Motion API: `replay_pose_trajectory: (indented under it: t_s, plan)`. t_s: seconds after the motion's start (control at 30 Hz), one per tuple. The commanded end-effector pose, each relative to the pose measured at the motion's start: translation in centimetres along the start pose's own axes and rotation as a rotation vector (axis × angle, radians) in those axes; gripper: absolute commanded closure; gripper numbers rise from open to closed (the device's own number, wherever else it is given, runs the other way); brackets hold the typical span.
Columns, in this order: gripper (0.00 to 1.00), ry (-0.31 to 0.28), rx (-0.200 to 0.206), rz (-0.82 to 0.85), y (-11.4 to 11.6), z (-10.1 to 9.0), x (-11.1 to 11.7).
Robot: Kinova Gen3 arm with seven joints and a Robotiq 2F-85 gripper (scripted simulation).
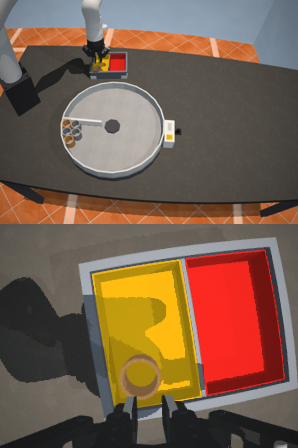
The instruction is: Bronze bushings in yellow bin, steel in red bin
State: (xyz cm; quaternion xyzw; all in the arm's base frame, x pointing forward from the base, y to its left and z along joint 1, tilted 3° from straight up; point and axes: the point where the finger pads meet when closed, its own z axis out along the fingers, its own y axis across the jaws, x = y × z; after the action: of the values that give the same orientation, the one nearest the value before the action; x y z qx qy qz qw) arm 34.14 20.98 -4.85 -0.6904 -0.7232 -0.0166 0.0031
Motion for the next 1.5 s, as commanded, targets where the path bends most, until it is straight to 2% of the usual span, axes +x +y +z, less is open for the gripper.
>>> replay_pose_trajectory:
  t_s: [0.0, 0.13, 1.47]
  plan:
    - [0.81, 0.016, -0.021, -0.014, 0.5, -2.3, 1.1]
    - [0.81, 0.016, -0.021, -0.014, 0.4, -6.5, 1.0]
    - [0.81, 0.015, -0.020, -0.013, 0.4, -6.5, 0.9]
